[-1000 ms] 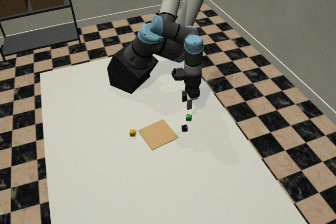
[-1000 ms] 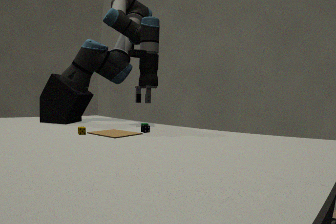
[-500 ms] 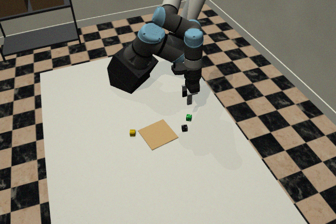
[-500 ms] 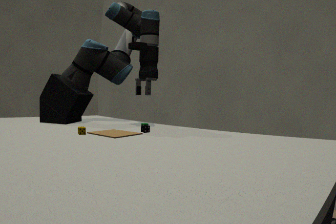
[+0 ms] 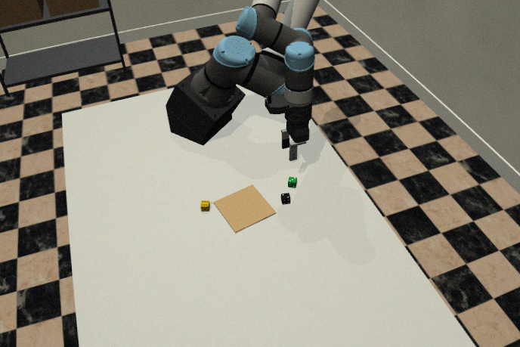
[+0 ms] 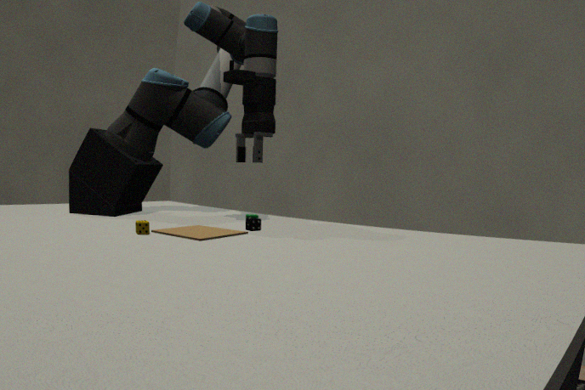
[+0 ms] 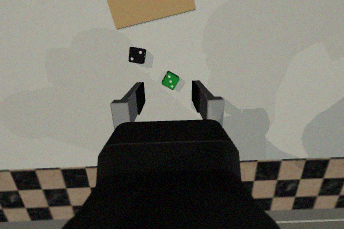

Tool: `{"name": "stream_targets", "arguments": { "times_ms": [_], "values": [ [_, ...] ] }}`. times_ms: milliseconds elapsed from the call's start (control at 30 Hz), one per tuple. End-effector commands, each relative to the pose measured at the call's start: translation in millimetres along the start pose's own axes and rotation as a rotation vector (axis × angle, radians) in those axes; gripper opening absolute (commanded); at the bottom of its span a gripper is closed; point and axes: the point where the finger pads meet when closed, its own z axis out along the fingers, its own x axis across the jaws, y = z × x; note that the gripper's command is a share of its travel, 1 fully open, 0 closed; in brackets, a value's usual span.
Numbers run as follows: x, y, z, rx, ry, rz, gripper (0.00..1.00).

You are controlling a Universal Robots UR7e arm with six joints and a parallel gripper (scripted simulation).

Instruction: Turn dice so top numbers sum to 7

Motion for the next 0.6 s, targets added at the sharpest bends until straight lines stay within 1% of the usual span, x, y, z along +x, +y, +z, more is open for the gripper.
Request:
{"name": "stream_targets", "arguments": {
  "times_ms": [0, 133, 200, 367, 433, 567],
  "values": [
    [-0.2, 0.1, -0.2, 0.0, -0.001, -0.001, 1.0],
    [-1.1, -0.4, -0.3, 0.0, -0.001, 0.003, 1.0],
    [-5.7, -2.9, -0.3, 0.0, -0.001, 0.02, 1.0],
    [-32.9, -18.9, 2.1, 0.0, -0.001, 0.122, 1.0],
    [-32.9, -18.9, 2.1, 0.0, -0.001, 0.122, 1.0],
    [-50.5, -30.8, 5.8, 0.0, -0.001, 0.189, 1.0]
  ]
}}
